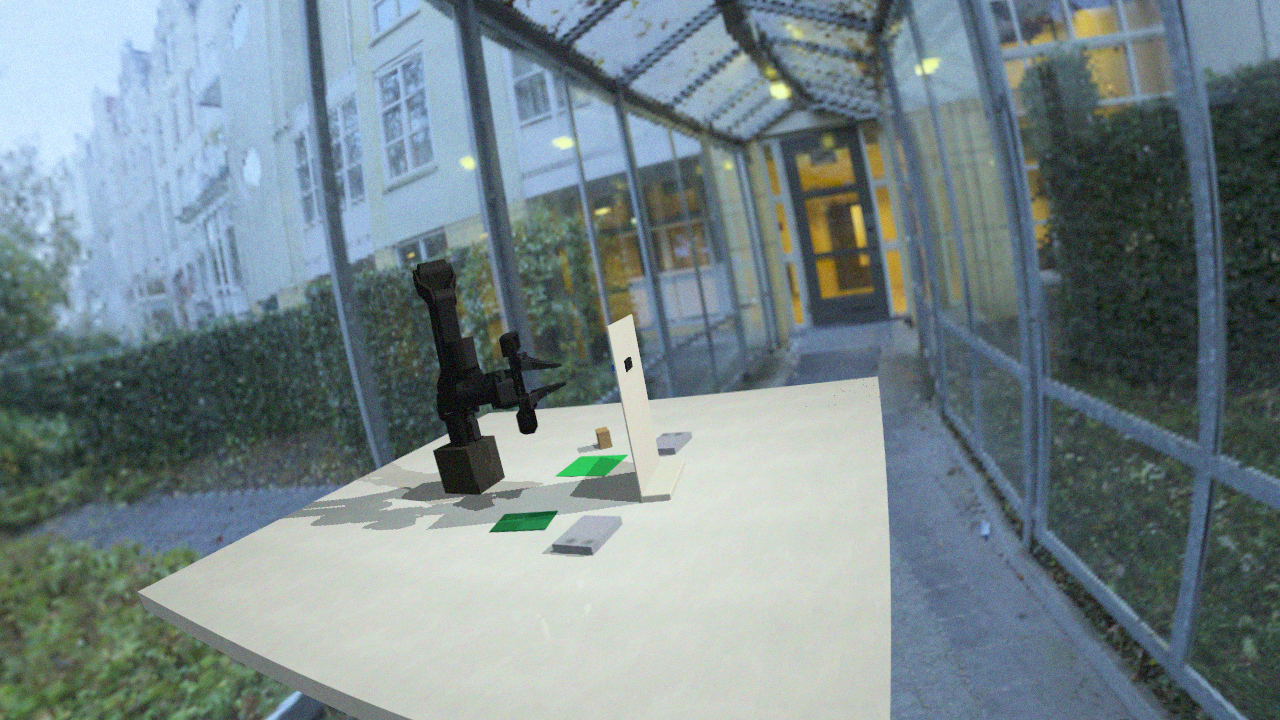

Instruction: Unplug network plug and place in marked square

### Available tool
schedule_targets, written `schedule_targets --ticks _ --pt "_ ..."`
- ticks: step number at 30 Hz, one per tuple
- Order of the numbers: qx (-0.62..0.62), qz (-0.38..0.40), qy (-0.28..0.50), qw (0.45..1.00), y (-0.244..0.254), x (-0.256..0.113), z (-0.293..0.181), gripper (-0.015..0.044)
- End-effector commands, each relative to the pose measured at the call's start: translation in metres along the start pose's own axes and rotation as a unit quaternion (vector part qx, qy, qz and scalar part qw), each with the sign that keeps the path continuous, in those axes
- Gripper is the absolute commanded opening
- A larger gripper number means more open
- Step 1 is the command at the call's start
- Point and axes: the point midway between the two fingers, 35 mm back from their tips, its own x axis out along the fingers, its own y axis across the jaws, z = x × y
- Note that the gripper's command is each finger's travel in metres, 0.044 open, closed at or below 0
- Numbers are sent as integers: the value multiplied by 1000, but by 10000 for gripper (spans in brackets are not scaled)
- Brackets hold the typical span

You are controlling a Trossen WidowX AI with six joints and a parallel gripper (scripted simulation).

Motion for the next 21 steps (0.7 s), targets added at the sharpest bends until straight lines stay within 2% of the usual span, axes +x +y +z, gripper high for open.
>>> schedule_targets --ticks 1,8,21 --pt "2 1 0 1000 1 14 6 156" --pt "1 3 -1 1000 1 43 11 156" --pt "1 4 0 1000 2 60 17 156"
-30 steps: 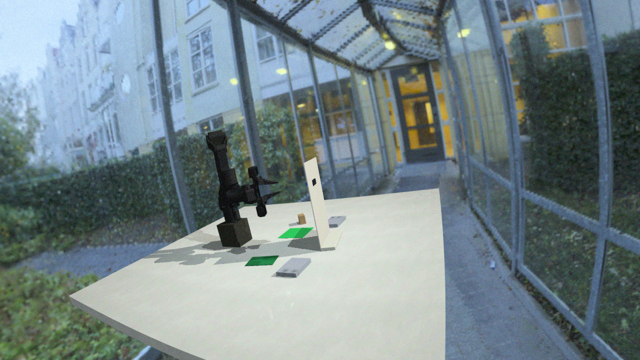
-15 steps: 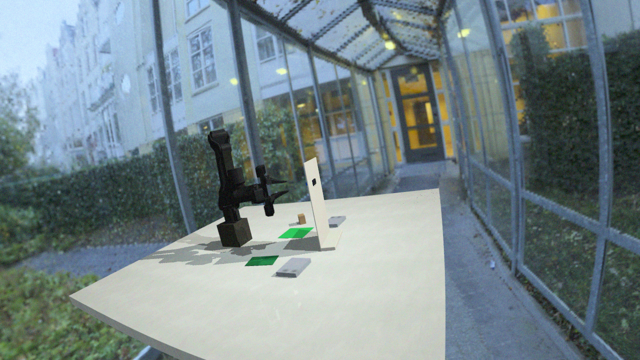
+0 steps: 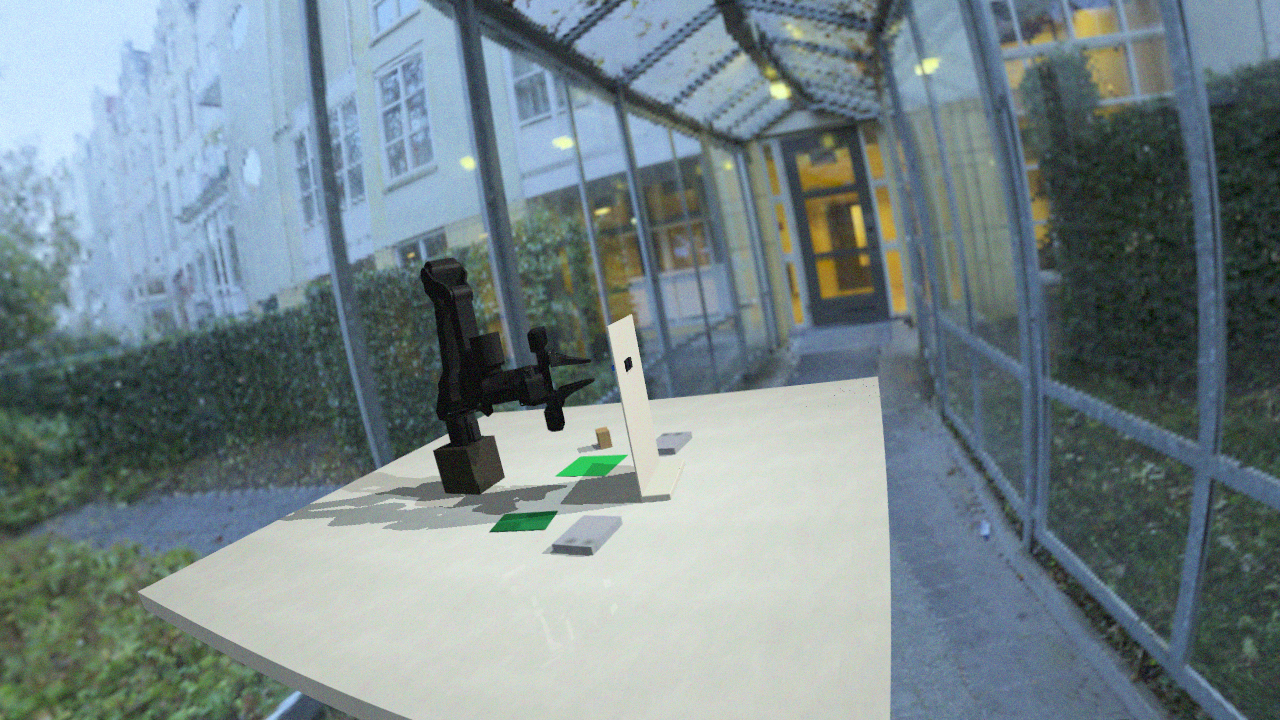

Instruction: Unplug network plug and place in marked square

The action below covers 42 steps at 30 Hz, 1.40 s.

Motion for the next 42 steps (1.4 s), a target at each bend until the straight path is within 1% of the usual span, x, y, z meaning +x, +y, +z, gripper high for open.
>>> schedule_targets --ticks 1,30,42 --pt "1 1 -1 1000 1 6 3 156" --pt "1 3 -1 1000 2 49 13 156" --pt "1 3 -1 1000 2 49 13 76"
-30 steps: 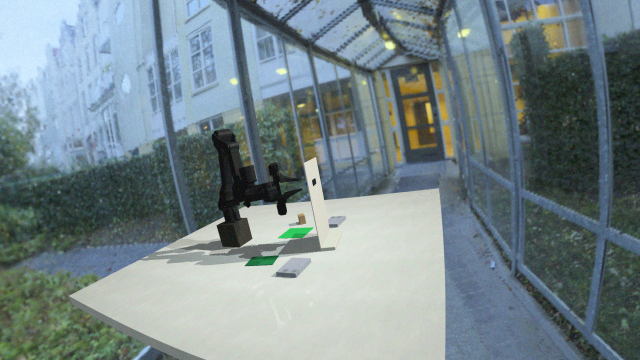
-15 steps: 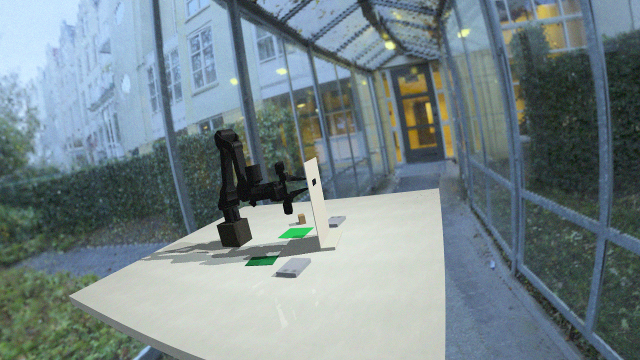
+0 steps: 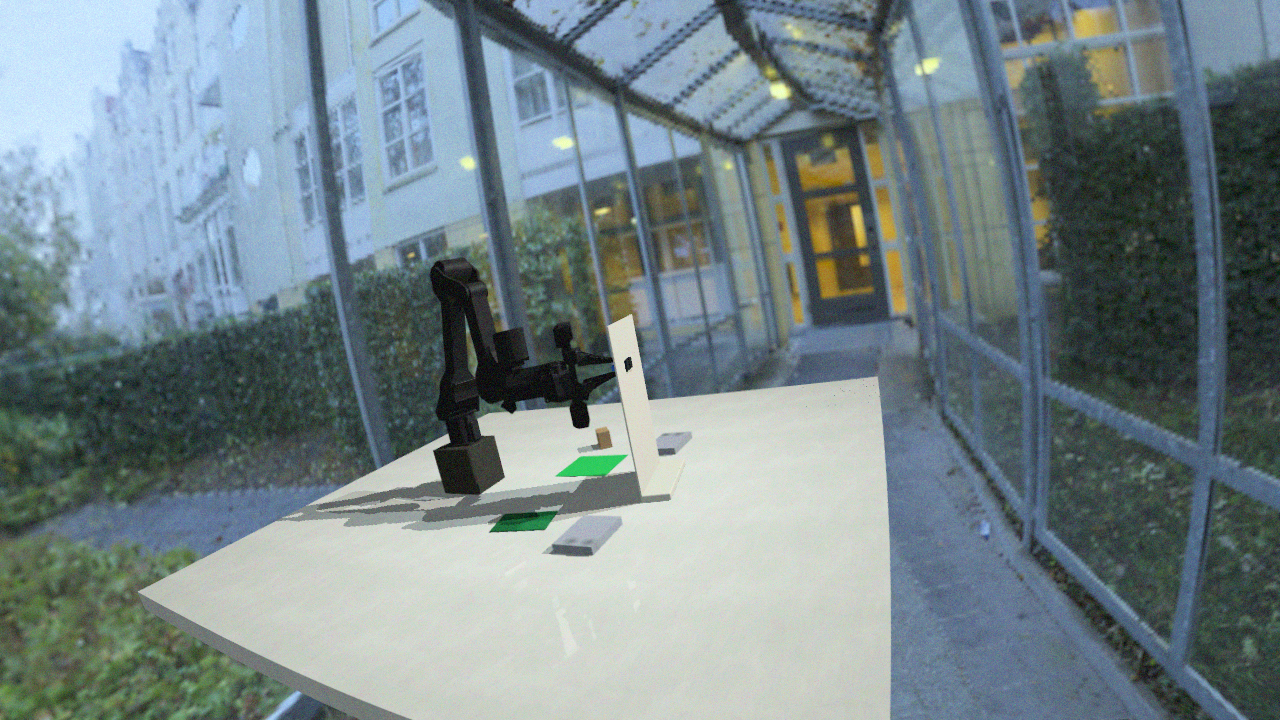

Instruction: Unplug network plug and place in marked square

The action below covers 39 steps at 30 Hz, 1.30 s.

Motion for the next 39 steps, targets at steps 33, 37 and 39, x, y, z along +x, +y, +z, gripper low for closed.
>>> schedule_targets --ticks 33,37,39 --pt "2 -1 -2 1000 0 -11 -2 0" --pt "2 -1 -2 1000 0 -13 -3 0" --pt "2 -1 -2 1000 -1 -14 -3 0"
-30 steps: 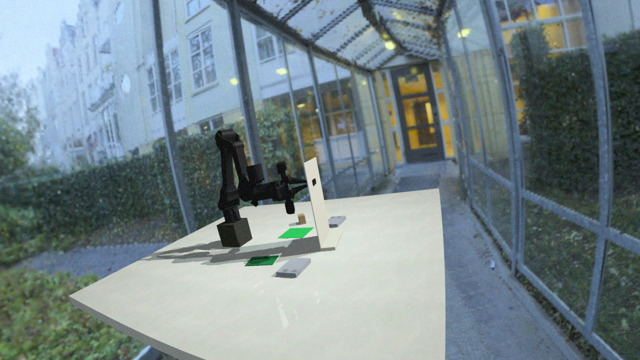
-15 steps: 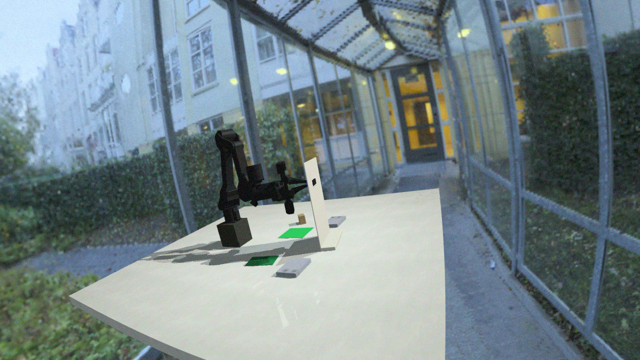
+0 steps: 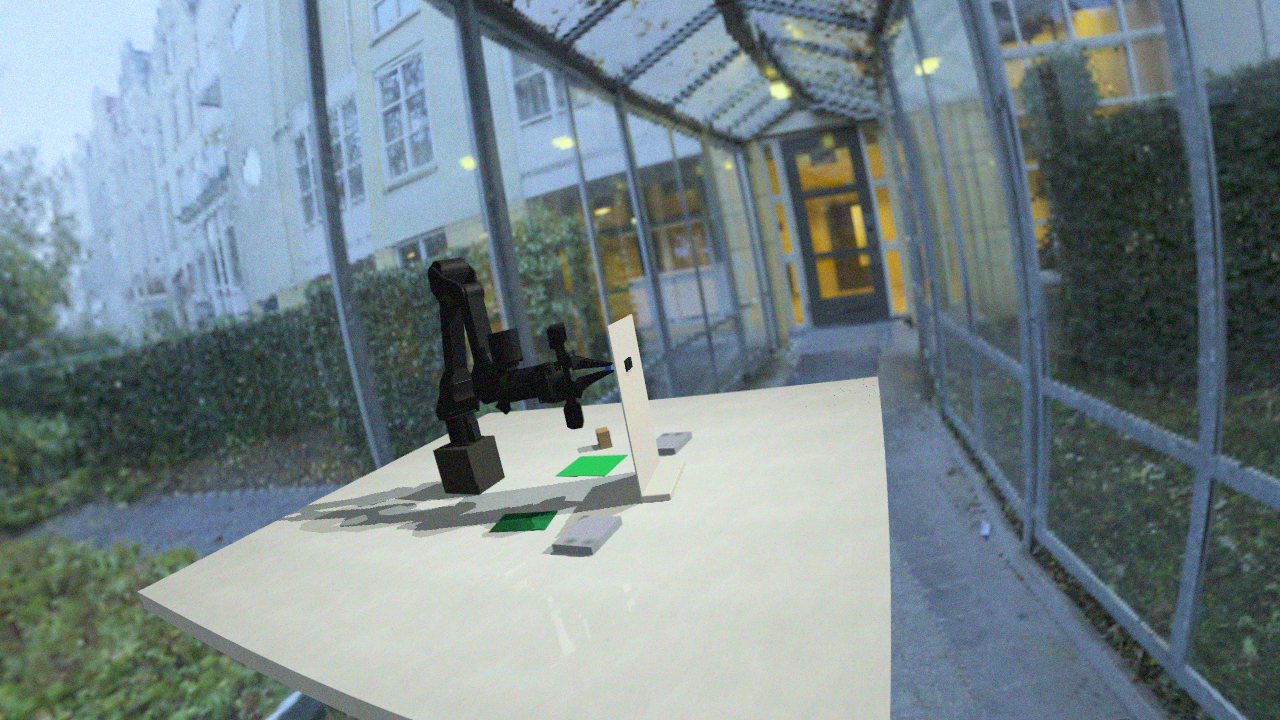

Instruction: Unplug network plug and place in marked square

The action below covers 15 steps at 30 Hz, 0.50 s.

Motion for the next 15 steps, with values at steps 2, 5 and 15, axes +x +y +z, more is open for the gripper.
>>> schedule_targets --ticks 2,5,15 --pt "2 0 0 1000 0 -4 -1 0" --pt "2 0 0 1000 0 -6 -2 0" --pt "2 -1 0 1000 0 -13 -3 0"
